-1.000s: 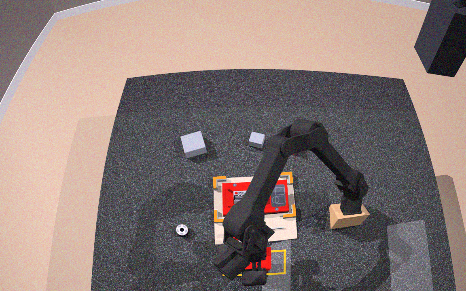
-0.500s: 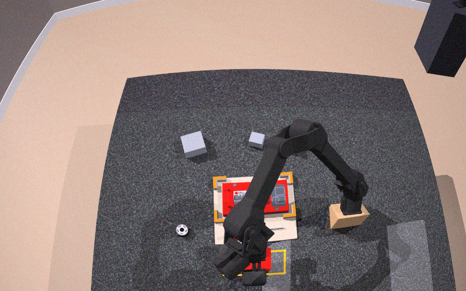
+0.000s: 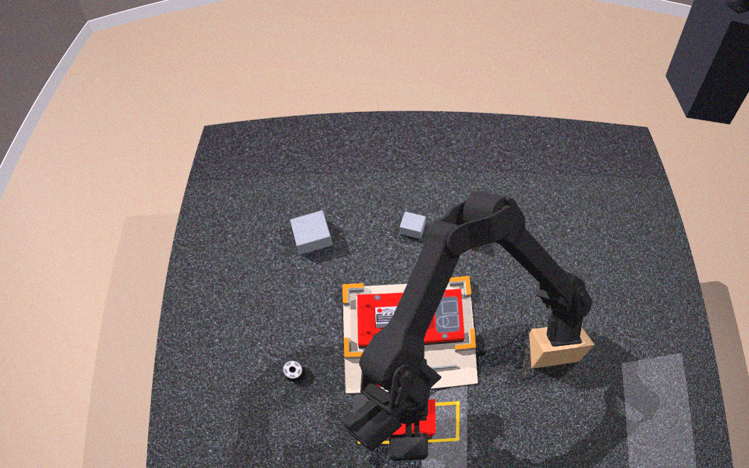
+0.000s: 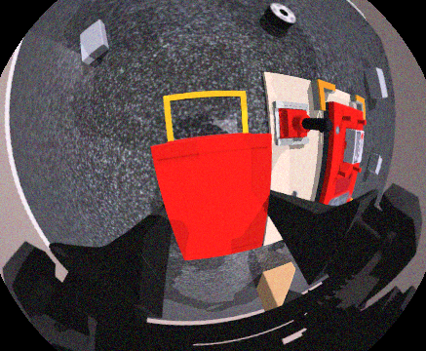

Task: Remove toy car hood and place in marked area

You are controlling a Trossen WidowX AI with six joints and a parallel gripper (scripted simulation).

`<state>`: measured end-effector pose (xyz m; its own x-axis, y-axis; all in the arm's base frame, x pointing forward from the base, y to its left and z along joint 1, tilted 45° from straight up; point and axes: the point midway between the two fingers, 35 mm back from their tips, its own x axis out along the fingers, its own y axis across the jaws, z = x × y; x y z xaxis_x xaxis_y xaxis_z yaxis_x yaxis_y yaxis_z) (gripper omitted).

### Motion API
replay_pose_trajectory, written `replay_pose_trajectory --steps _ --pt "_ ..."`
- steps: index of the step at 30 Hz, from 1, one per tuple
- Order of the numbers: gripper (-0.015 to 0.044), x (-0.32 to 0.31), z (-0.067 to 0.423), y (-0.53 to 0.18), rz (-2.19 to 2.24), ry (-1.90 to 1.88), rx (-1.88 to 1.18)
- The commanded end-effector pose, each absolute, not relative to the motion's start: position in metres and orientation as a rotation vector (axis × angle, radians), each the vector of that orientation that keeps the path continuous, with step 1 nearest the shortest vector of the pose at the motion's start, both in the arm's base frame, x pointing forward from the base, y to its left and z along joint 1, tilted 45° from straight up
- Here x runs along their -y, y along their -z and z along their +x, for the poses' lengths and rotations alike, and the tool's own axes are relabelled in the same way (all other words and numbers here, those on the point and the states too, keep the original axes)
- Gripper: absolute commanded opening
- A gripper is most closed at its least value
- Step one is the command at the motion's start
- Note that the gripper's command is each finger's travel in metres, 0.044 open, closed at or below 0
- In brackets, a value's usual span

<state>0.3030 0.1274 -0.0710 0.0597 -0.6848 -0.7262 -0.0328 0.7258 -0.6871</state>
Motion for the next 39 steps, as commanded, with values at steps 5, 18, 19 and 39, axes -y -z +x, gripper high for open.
replay_pose_trajectory --steps 5,18,19,39 --pt "0.0 -0.123 0.302 0.075 -0.64 0.544 -1.446" --pt "0.0 -0.117 0.302 0.08 -0.641 0.545 -1.446" --pt "0.0 -0.117 0.302 0.08 -0.641 0.545 -1.446" --pt "0.0 -0.11 0.302 0.087 -0.641 0.546 -1.445"
